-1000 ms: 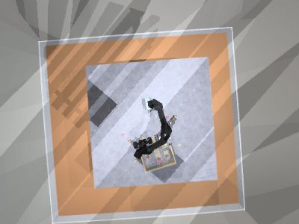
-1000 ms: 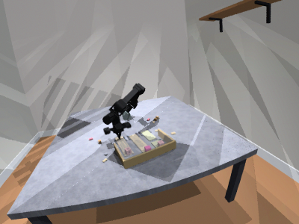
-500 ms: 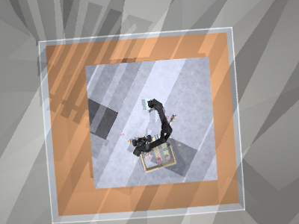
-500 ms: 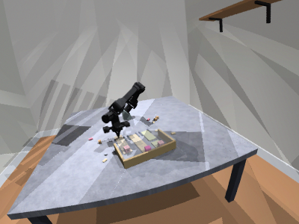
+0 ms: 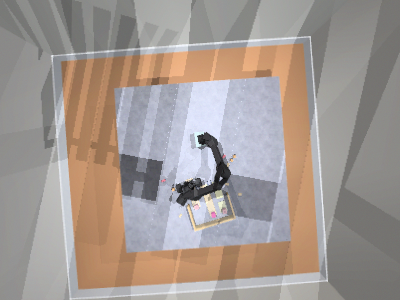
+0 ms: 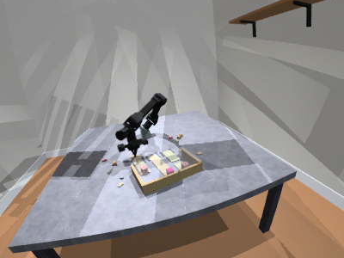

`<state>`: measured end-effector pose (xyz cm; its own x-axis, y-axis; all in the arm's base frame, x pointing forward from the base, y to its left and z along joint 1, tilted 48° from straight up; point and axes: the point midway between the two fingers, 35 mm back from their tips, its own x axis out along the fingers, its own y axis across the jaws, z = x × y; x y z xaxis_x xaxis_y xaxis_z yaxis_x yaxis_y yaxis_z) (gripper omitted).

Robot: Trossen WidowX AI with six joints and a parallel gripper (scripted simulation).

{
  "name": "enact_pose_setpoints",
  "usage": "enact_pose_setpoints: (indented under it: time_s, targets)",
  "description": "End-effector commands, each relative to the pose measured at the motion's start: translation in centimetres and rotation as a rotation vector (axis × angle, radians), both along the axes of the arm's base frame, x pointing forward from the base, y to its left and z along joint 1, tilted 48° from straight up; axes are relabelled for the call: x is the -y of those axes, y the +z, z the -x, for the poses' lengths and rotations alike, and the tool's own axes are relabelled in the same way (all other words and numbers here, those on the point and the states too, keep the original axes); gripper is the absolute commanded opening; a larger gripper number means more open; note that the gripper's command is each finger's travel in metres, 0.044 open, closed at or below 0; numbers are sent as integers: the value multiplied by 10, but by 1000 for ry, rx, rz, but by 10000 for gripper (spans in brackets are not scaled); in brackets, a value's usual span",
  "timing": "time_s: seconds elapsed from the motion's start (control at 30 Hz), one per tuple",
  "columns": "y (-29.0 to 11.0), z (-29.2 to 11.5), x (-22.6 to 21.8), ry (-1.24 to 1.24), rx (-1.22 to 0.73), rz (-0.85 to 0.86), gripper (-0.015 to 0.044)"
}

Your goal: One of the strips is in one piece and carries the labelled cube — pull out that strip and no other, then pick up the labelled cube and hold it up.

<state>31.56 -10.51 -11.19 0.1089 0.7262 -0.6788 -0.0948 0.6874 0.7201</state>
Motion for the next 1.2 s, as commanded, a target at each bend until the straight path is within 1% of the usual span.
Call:
enact_pose_setpoints:
  time_s: [0.0, 1.17]
  targets:
    - [-4, 12, -4, 10, -23, -4, 0]
    - [-12, 66, -3, 10, -25, -3, 0]
